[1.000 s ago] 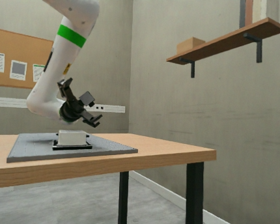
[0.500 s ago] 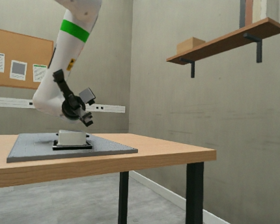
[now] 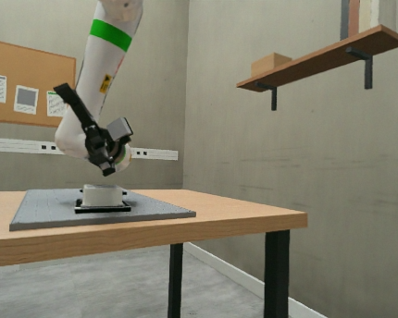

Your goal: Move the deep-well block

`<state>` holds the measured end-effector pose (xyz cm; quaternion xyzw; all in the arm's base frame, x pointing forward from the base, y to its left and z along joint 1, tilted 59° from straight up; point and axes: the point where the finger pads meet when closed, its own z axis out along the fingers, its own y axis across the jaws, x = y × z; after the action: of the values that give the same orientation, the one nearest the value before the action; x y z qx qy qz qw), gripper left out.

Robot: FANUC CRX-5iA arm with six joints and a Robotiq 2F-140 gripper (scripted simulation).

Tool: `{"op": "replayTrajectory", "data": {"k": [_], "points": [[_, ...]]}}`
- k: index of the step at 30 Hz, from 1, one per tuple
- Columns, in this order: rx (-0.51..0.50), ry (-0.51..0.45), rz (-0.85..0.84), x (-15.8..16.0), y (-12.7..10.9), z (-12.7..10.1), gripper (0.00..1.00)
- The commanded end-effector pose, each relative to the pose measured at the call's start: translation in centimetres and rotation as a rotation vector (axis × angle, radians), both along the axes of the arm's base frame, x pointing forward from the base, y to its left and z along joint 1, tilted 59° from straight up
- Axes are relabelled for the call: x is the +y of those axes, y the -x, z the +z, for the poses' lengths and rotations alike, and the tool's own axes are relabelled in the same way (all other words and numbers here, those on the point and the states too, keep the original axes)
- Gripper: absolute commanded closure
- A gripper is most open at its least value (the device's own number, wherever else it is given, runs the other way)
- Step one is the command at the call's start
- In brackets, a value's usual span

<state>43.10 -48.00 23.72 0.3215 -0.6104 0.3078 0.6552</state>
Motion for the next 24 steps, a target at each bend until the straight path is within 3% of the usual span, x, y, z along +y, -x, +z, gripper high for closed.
{"op": "replayTrajectory", "data": {"k": [1, 5, 9, 12, 14, 20, 24], "points": [[-0.005, -0.076, -0.034, -0.4, 1.2, -0.6, 0.00], [-0.008, -0.107, -0.047, -0.9, 2.5, -1.4, 0.00], [-0.024, -0.230, -0.091, -1.2, 4.2, -2.5, 0.00], [-0.024, -0.230, -0.091, -1.4, 4.9, -3.1, 0.00], [-0.036, -0.294, -0.107, -1.4, 5.7, -3.7, 0.00], [-0.047, -0.353, -0.123, -1.5, 7.0, -4.9, 0.00], [-0.077, -0.475, -0.145, -1.4, 8.4, -6.3, 0.00]]}}
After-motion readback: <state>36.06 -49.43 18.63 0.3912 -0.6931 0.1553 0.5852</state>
